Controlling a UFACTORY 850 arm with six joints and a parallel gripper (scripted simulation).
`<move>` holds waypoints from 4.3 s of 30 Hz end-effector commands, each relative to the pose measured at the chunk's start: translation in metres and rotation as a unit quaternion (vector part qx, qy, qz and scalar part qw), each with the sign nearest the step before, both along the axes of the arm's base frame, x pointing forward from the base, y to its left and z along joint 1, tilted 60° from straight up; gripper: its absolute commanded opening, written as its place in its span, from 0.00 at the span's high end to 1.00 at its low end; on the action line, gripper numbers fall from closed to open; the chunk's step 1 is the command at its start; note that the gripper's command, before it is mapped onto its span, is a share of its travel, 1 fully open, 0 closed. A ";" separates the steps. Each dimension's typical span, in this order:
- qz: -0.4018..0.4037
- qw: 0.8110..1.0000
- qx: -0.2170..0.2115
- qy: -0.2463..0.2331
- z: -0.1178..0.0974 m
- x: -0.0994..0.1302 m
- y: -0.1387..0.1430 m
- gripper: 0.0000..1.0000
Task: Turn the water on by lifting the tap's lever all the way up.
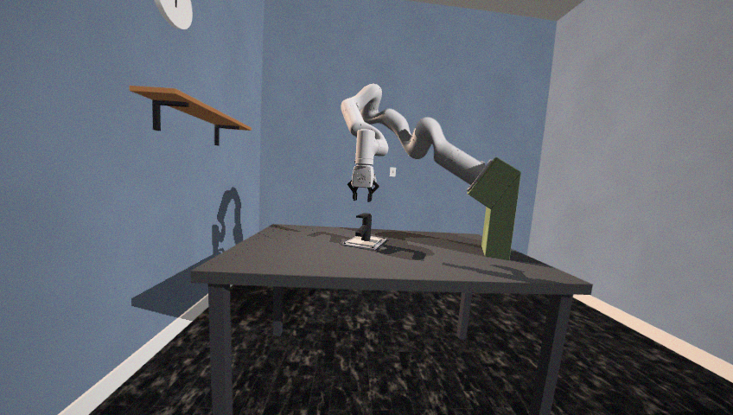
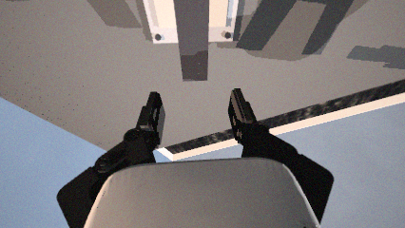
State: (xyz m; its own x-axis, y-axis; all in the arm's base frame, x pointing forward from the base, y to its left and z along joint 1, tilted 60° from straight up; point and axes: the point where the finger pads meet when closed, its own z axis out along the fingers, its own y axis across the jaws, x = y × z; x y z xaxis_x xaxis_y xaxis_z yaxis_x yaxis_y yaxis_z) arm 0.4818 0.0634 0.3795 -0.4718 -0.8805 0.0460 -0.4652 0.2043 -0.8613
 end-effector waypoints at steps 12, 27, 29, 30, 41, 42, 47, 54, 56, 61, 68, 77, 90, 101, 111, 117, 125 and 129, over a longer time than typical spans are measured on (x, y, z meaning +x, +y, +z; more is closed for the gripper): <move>0.000 1.000 0.000 0.000 0.000 0.000 0.000 0.25; 0.000 1.000 0.000 0.000 -0.001 0.002 -0.001 0.25; 0.000 1.000 0.000 0.000 -0.002 0.003 -0.001 0.25; 0.000 1.000 0.000 -0.001 -0.002 0.004 -0.002 0.25; 0.000 1.000 0.000 -0.001 -0.008 0.012 -0.007 0.25; 0.000 1.000 0.000 -0.001 -0.009 0.013 -0.007 0.25; 0.000 1.000 0.000 -0.001 -0.013 0.019 -0.011 0.25; 0.000 1.000 0.000 -0.001 -0.017 0.026 -0.015 0.25; 0.000 1.000 0.000 -0.001 -0.019 0.028 -0.016 0.25; 0.000 1.000 0.000 -0.001 -0.023 0.034 -0.019 0.25; 0.000 1.000 0.000 -0.001 -0.026 0.039 -0.022 0.25; 0.000 1.000 0.000 -0.001 -0.028 0.042 -0.024 0.25; 0.000 1.000 0.000 -0.001 -0.028 0.042 -0.024 0.25; 0.000 1.000 0.000 -0.001 -0.028 0.042 -0.024 0.25; 0.000 1.000 0.000 -0.001 -0.029 0.044 -0.025 0.25; 0.000 1.000 0.000 -0.001 -0.031 0.047 -0.027 0.25; 0.000 1.000 0.000 -0.001 -0.034 0.051 -0.029 0.25; 0.000 1.000 0.000 -0.001 -0.037 0.055 -0.031 0.25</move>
